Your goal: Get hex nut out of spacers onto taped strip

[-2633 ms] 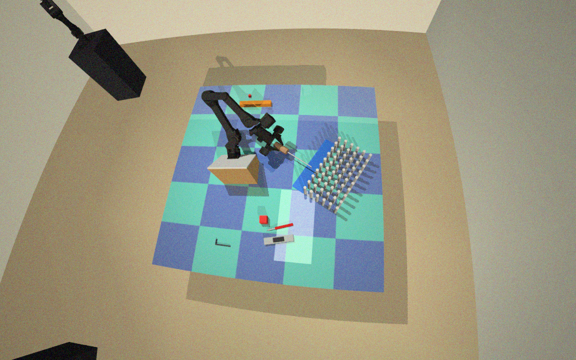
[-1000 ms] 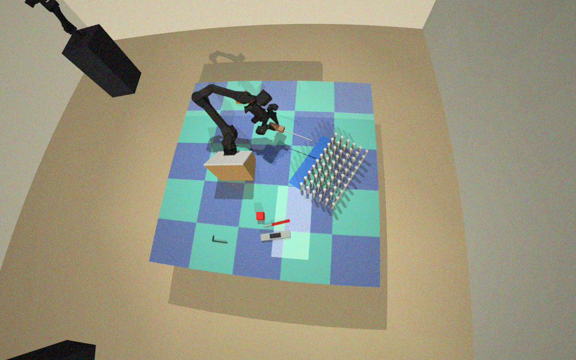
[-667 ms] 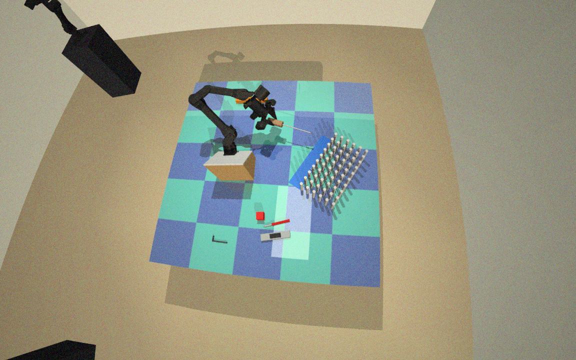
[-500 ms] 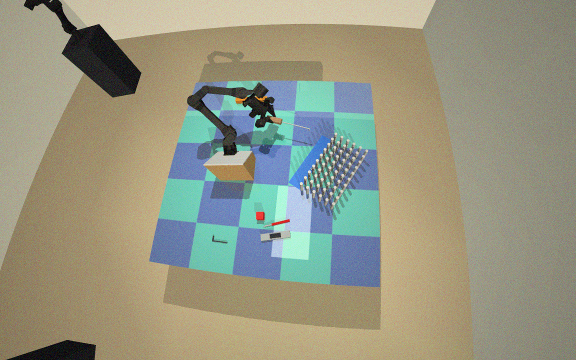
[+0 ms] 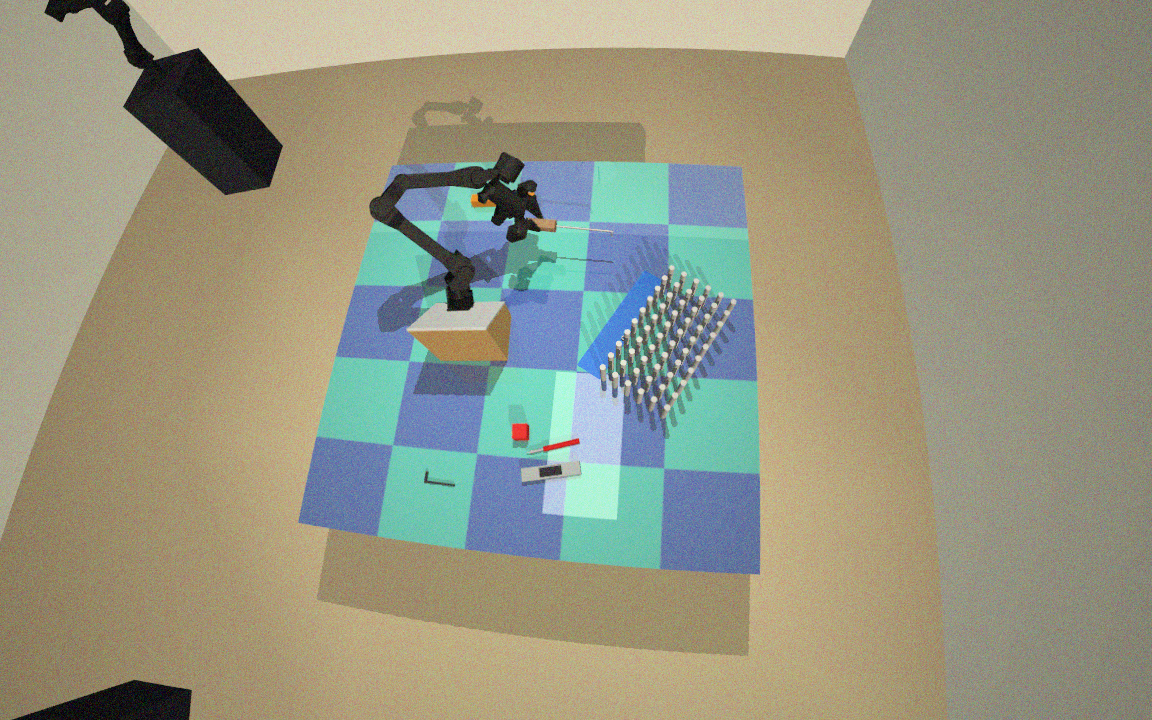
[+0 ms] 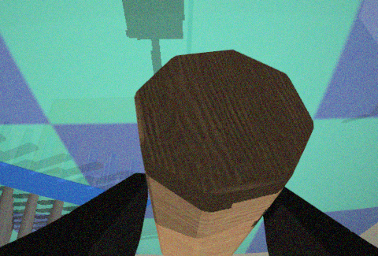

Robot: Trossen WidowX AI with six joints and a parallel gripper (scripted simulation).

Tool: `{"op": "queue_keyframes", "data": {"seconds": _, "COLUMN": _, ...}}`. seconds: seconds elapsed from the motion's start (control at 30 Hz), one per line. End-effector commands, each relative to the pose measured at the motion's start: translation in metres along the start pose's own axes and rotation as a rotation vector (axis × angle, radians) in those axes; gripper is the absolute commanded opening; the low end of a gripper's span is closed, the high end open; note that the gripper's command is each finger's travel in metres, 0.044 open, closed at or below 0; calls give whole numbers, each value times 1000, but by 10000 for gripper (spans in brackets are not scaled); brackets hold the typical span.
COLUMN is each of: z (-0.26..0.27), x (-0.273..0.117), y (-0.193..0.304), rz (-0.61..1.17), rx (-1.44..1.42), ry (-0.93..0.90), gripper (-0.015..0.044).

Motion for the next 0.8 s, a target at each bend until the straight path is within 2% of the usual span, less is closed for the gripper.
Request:
{"op": "queue_keyframes", "data": {"seconds": 0.0, "z": -12, "x": -11, "y": -11, "rz": 5, "rx": -35, "ry": 42, "gripper": 0}}
{"op": "queue_keyframes", "data": {"seconds": 0.77, "z": -47, "x": -64, "y": -56, "rz": -50, "rx": -152, "ry": 252, "gripper": 0}}
Point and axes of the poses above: the point midway between the two fingers, 35 mm back from their tips, its own x axis out along the fingers, its own z axis across the jaws, y = z × x, the point moved 8 cm from there along -x, back along the fingers, and after that the axes turned 9 degrees about x, right-handed, at the moved point
